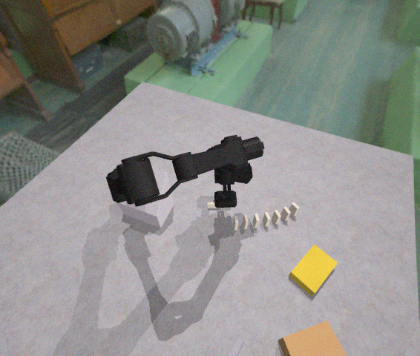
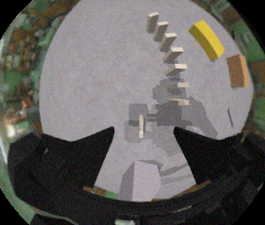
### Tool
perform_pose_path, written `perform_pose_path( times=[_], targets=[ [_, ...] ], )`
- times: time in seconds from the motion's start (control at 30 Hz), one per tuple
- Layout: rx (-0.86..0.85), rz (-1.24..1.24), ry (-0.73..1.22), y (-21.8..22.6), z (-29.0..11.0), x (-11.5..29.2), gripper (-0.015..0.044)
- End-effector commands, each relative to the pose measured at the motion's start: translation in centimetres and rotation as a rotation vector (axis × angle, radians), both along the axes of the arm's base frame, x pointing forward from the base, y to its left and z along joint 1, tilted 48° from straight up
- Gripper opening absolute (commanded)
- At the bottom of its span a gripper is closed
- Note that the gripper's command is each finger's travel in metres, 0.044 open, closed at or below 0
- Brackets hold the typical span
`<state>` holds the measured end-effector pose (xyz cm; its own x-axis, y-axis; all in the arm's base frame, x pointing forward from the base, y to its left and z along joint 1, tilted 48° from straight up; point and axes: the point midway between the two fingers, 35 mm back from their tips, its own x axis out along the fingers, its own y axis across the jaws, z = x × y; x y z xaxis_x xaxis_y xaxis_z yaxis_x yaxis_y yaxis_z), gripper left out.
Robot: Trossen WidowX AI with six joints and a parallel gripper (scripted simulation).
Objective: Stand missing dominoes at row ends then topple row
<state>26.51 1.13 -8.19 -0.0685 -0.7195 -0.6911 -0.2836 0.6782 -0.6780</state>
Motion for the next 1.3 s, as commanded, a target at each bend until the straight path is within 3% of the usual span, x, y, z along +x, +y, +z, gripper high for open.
perform_pose_path(
  times=[0.0, 0.13, 0.83, 1.27],
  targets=[
    [-0.013, -0.005, 0.020, -2.2, -2.0, -0.7, 0.0440],
    [-0.017, -0.006, 0.021, -4.5, -4.0, -1.2, 0.0440],
    [-0.018, -0.006, 0.021, -5.8, -5.1, -1.3, 0.0440],
    [-0.018, -0.006, 0.021, -5.8, -5.1, -1.3, 0.0099]
  ],
)
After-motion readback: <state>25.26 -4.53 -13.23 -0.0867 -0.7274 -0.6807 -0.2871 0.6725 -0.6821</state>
